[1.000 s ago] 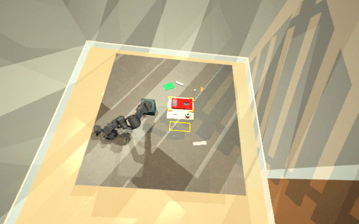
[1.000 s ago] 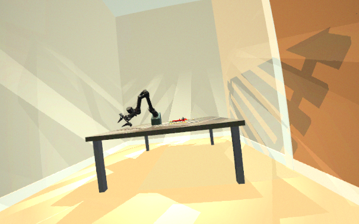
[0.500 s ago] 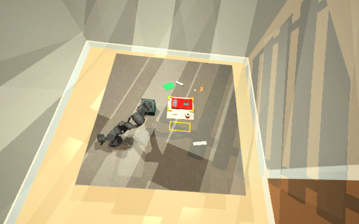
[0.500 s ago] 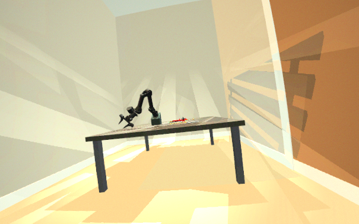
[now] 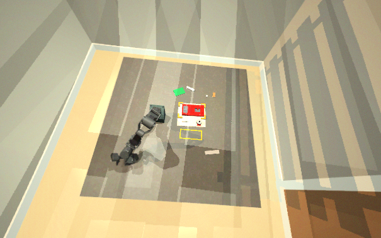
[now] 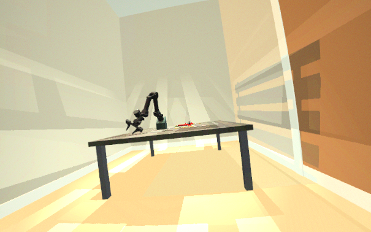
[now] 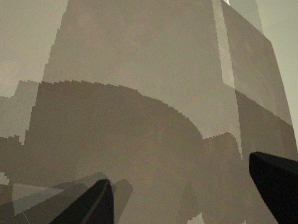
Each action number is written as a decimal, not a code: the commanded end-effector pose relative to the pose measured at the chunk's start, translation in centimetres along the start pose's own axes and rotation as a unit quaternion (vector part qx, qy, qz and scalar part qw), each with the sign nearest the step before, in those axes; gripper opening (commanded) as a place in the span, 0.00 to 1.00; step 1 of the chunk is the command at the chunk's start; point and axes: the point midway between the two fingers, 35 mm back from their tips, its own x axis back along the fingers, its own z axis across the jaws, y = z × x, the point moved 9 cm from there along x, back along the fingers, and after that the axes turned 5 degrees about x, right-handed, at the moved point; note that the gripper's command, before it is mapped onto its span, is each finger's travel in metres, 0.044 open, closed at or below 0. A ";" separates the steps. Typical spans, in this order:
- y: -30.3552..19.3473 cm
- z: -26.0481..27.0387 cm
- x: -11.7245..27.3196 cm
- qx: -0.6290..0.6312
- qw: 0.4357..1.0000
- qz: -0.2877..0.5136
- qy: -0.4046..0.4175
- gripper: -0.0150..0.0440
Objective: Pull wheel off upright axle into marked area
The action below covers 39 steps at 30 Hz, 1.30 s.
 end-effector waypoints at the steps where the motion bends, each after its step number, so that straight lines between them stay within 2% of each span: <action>1: 3.3 1.7 -0.2 -0.033 0.998 -0.037 0.034 0.76; 11: 9.9 6.1 0.3 -0.097 0.982 -0.087 0.139 0.76; 20: 14.5 10.6 1.9 -0.160 0.953 -0.093 0.240 0.76; 31: 20.0 16.6 6.4 -0.227 0.895 -0.070 0.377 0.76; 39: 22.8 21.4 10.6 -0.258 0.848 -0.011 0.462 0.76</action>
